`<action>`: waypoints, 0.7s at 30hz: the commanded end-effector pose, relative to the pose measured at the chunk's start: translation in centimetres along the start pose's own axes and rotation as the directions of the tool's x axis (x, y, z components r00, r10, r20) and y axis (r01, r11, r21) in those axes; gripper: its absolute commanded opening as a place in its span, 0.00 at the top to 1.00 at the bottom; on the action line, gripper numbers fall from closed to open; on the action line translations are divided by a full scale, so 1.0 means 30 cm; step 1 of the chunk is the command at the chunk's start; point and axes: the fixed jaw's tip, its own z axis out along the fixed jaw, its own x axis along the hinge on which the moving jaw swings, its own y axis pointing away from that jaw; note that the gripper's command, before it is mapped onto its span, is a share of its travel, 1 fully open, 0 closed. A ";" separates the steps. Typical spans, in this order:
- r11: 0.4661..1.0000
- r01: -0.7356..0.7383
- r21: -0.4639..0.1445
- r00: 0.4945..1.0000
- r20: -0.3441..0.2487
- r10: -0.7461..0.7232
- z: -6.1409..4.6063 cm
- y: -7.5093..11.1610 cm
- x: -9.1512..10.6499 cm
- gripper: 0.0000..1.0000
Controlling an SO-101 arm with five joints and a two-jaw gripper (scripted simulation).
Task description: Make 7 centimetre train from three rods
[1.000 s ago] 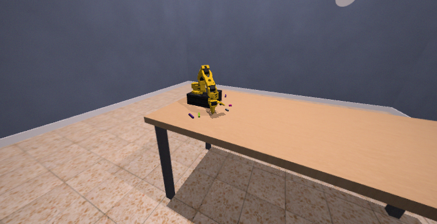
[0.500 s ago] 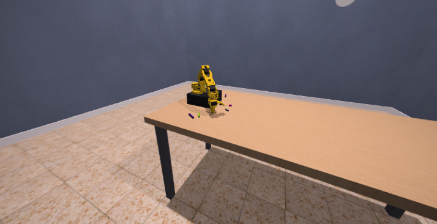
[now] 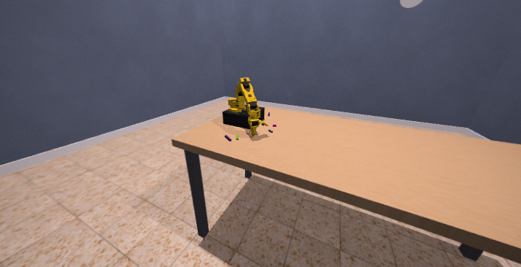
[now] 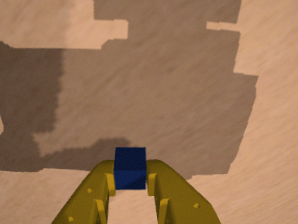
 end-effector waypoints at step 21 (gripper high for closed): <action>1.000 0.000 -0.021 1.000 0.002 0.000 0.039 0.019 0.007 1.00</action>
